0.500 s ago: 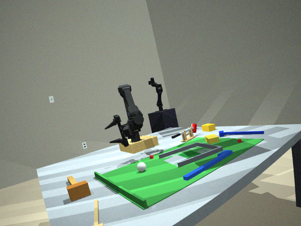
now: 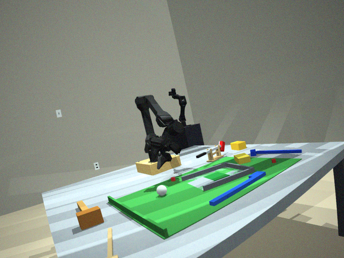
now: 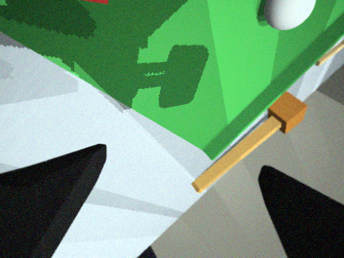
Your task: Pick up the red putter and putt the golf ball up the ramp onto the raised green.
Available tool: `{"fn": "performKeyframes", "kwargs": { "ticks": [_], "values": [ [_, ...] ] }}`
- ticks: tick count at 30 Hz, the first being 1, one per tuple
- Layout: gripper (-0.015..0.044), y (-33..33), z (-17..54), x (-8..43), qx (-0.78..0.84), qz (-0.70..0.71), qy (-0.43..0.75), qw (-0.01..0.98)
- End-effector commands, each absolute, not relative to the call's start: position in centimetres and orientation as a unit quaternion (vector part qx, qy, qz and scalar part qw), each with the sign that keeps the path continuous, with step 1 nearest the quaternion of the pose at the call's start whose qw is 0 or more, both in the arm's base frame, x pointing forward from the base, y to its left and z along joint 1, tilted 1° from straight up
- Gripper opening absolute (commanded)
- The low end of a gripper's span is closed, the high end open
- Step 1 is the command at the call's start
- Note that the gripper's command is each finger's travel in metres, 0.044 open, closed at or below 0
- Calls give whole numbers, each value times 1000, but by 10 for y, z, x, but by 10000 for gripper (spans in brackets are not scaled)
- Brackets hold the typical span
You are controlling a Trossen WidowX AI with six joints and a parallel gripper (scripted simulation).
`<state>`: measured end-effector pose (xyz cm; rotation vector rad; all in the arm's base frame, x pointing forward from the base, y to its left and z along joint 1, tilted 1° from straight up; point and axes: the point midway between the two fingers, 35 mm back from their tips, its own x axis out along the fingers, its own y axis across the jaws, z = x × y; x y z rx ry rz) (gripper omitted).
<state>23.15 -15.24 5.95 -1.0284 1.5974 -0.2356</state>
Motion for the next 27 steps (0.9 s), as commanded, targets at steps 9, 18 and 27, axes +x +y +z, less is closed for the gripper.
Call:
{"fn": "performKeyframes", "kwargs": {
  "ticks": [9,18,27],
  "values": [
    [440,21,52,276,-476,388,530,585],
    [440,112,75,263,-452,583,399,544],
    [440,112,53,264,-452,583,399,544]
  ]
}}
